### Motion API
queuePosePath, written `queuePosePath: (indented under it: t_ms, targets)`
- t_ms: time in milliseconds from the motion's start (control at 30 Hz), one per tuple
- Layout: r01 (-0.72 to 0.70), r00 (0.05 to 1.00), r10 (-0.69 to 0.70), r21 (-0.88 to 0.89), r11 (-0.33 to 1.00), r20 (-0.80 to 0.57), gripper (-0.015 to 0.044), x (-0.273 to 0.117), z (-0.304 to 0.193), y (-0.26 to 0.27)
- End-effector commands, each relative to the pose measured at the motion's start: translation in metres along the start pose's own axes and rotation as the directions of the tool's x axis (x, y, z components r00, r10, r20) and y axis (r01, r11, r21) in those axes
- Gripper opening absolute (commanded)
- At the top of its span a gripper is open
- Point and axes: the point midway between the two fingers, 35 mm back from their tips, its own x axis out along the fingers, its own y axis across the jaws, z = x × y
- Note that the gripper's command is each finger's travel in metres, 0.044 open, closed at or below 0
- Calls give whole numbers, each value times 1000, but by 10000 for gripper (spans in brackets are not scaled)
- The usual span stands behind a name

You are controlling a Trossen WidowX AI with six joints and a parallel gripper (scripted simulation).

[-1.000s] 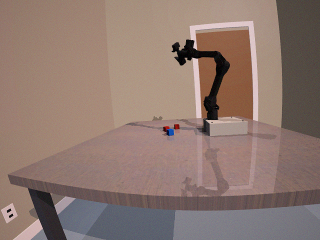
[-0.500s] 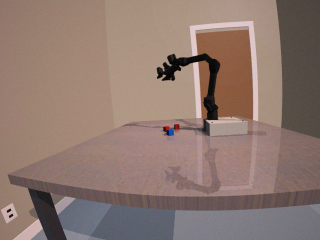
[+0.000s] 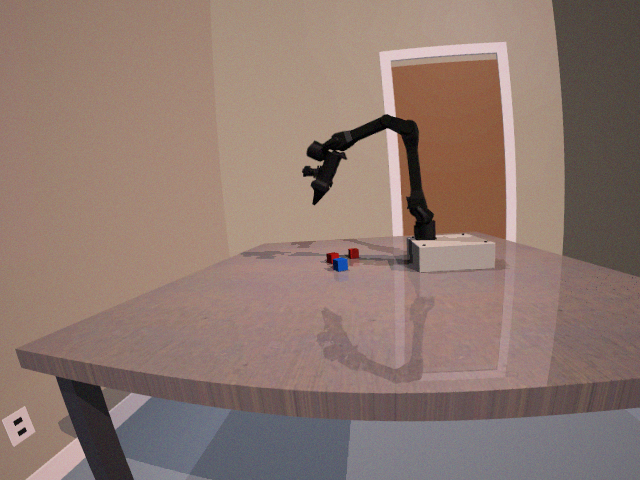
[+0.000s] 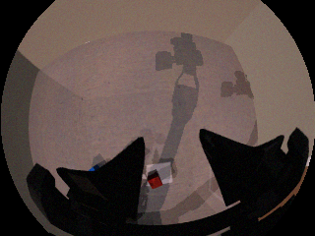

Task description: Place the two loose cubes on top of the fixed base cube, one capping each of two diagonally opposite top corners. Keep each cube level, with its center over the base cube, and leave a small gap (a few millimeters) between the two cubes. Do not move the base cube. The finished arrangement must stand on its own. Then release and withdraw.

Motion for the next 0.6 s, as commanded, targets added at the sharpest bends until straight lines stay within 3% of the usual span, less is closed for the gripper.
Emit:
queuePosePath:
  t_ms: [0, 233, 567]
  targets:
    - [-141, 978, 98, -238, 961, -185, 265, 24, -30, 42]
    - [-409, 875, 176, -493, 768, -451, 265, 41, -78, 95]
    - [-422, 868, 178, -501, 755, -463, 265, 42, -80, 97]
